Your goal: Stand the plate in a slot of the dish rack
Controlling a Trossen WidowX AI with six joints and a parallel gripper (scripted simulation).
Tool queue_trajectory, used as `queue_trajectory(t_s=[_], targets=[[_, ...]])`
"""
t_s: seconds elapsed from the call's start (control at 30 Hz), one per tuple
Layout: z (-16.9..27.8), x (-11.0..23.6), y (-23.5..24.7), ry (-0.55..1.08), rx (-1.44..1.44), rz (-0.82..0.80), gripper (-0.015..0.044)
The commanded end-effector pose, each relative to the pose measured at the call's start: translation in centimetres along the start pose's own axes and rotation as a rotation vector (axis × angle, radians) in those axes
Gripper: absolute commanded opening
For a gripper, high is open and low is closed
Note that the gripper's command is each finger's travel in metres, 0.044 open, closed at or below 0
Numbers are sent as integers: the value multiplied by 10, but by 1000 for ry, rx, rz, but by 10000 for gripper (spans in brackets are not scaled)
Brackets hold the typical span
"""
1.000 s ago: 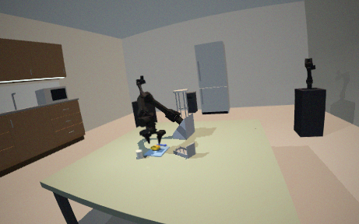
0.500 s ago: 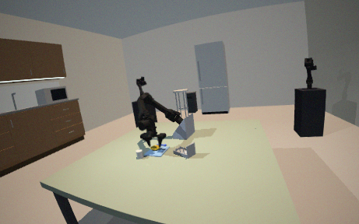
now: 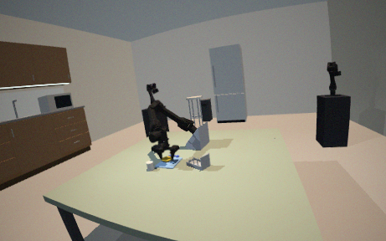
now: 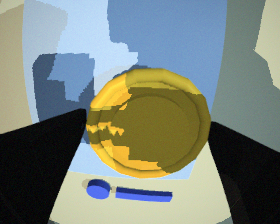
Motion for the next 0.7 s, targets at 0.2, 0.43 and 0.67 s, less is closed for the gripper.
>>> queue_trajectory(t_s=[0.2, 0.43, 0.67], targets=[[2, -2, 1, 5, 6, 2, 353], [-1, 6, 1, 3, 6, -2, 228], [-10, 41, 3, -2, 7, -16, 45]])
Point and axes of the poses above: the point midway between the two fingers, 35 mm back from their tips, its own x axis back along the fingers, its own y axis across the jaws, z = x × y, the point moved 8 cm from there along x, back along the fingers, and after that the axes turned 4 degrees about x, right-handed, at the moved point
